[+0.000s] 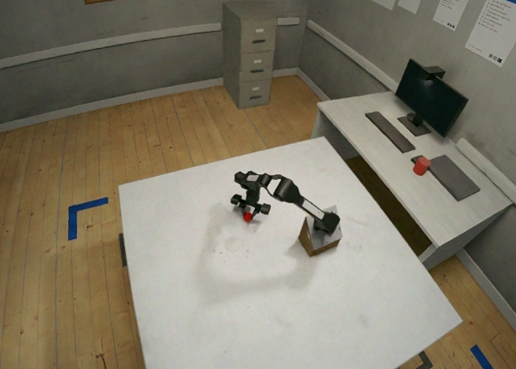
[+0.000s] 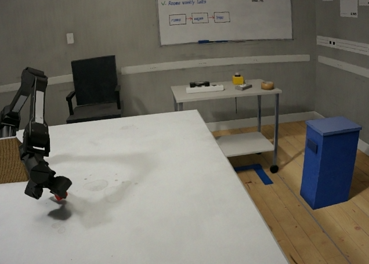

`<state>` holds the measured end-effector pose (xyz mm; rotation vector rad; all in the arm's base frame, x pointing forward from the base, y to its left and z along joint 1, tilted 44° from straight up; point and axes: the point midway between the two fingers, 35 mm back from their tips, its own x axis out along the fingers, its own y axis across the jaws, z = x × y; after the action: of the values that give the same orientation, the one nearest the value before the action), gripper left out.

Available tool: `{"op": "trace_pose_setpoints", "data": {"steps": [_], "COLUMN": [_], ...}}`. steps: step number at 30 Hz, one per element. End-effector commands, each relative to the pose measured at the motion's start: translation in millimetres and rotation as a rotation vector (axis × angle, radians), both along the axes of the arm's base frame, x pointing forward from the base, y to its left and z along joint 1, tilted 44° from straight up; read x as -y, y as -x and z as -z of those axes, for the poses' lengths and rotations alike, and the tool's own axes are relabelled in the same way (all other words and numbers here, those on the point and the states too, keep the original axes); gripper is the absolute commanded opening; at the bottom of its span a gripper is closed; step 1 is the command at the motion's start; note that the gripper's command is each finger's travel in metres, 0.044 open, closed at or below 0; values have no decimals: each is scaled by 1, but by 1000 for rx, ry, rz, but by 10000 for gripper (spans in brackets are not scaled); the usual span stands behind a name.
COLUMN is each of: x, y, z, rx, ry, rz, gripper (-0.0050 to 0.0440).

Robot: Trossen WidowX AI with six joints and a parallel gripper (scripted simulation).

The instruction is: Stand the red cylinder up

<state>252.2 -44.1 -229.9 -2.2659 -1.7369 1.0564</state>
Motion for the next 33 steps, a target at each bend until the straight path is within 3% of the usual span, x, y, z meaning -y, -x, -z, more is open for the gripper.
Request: {"op": "trace_pose_setpoints", "data": {"steps": [1,16,20,31,33], "x": [4,4,2,-11,-11], "y": [-4,-10,-12,-25,-25], "z": [0,-9,-12,-17,-17], "rx": [25,-17,-75,-285,-285], "ry": [1,123,263,801,801], "rz": [-24,-86,-162,-451,-451], "gripper": [125,125,125,125,125]}}
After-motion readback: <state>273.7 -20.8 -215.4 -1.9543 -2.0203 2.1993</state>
